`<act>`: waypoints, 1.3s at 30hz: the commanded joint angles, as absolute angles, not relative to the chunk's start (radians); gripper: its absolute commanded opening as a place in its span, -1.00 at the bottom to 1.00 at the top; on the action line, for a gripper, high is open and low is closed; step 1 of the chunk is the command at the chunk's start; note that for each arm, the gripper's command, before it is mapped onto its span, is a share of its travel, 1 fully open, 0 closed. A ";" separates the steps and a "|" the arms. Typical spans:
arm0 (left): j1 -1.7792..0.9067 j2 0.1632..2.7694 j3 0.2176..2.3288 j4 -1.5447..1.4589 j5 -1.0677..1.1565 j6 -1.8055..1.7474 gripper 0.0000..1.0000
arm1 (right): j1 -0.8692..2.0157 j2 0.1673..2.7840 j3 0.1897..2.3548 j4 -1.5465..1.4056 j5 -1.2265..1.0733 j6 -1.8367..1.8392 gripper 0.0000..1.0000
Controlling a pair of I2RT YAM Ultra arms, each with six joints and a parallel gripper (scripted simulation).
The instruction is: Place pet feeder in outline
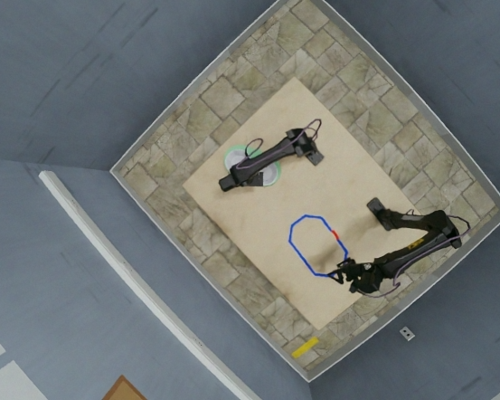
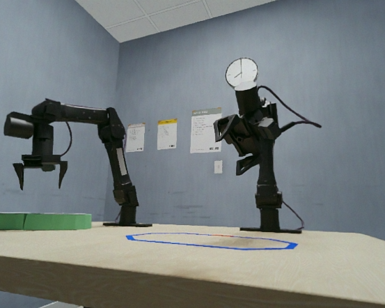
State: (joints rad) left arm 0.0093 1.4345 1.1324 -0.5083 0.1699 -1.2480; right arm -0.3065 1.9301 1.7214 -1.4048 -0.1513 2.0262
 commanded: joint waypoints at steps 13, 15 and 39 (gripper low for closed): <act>0.009 1.420 1.149 -0.497 0.167 -1.241 1.00 | -0.306 1.912 1.736 -1.412 -0.150 2.027 1.00; 0.009 1.420 1.149 -0.497 0.167 -1.241 1.00 | -0.306 1.912 1.736 -1.412 -0.150 2.027 1.00; -0.001 1.375 1.117 -0.428 0.125 -1.072 1.00 | -0.366 1.896 1.678 -1.426 -0.127 1.795 -0.40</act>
State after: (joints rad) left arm 0.0082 1.4178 1.1301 -0.4931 0.1585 -1.1946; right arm -0.3283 1.9293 1.6993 -1.4055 -0.1486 1.9480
